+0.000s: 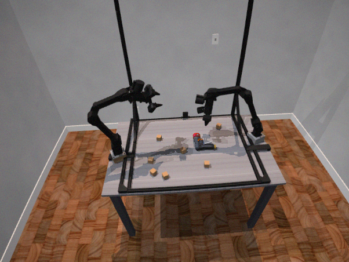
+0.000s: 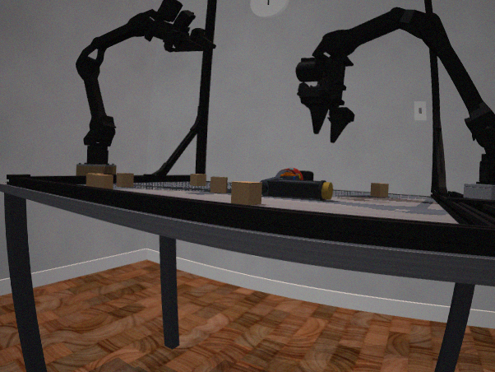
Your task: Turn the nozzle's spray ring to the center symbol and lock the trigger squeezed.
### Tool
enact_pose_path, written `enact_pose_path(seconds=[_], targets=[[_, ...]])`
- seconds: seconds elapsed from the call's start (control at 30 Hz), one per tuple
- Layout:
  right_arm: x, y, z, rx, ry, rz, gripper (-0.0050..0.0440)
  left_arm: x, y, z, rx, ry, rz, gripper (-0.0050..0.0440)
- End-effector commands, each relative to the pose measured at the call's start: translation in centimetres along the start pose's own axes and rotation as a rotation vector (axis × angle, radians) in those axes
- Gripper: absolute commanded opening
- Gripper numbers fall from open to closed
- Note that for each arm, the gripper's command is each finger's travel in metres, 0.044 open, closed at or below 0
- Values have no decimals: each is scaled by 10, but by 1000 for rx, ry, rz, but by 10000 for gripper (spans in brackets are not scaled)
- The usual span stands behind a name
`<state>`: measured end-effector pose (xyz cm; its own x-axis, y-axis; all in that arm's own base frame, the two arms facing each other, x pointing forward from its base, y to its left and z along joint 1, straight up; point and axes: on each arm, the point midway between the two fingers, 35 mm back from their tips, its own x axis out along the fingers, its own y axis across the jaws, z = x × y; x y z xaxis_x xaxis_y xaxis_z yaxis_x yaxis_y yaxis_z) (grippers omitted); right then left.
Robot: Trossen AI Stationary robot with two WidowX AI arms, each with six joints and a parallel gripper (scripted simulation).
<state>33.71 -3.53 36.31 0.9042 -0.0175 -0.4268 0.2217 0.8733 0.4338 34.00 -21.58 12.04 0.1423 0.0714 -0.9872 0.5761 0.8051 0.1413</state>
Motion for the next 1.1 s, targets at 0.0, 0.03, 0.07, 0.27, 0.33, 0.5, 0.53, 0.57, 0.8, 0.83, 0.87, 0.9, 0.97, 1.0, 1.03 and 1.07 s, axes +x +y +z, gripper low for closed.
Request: enact_pose_path(seconds=[0.0, 0.03, 0.07, 0.27, 0.33, 0.5, 0.53, 0.57, 0.8, 0.83, 0.87, 0.9, 0.97, 1.0, 1.03, 1.07], targets=[[-3, 3, -2, -31, -18, 6, 400, 4, 5, 0, -124, 8, -5, 400], [-4, 4, -3, -39, -22, 8, 400, 4, 6, -1, -158, 10, -6, 400], [-4, 5, -3, -46, -27, 9, 400, 5, 8, -1, -191, 11, -7, 400], [-7, 9, -4, -73, -45, 17, 400, 7, 13, -2, -326, 17, -11, 400], [-8, 11, -4, -87, -54, 21, 400, 8, 16, -2, -394, 20, -12, 400], [-11, 16, -6, -121, -77, 30, 400, 10, 22, -3, -562, 29, -15, 400], [-12, 17, -6, -127, -81, 32, 400, 11, 24, -3, -596, 30, -15, 400], [-12, 18, -6, -134, -86, 33, 400, 11, 25, -3, -629, 32, -16, 400], [-16, 23, -7, -165, -109, 42, 400, 14, 31, -5, -798, 41, -17, 400], [-16, 23, -8, -172, -114, 44, 400, 14, 33, -5, -832, 43, -17, 400], [-17, 24, -8, -178, -119, 46, 400, 15, 34, -5, -865, 45, -17, 400], [-18, 25, -8, -184, -124, 48, 400, 15, 35, -5, -899, 47, -17, 400], [-19, 27, -9, -196, -133, 51, 400, 16, 38, -6, -966, 51, -18, 400], [-20, 28, -9, -202, -138, 53, 400, 17, 39, -6, -1000, 53, -17, 400], [-20, 29, -9, -208, -143, 54, 400, 17, 41, -6, -1034, 55, -17, 400], [-21, 30, -9, -214, -148, 56, 400, 18, 42, -7, -1067, 57, -17, 400]])
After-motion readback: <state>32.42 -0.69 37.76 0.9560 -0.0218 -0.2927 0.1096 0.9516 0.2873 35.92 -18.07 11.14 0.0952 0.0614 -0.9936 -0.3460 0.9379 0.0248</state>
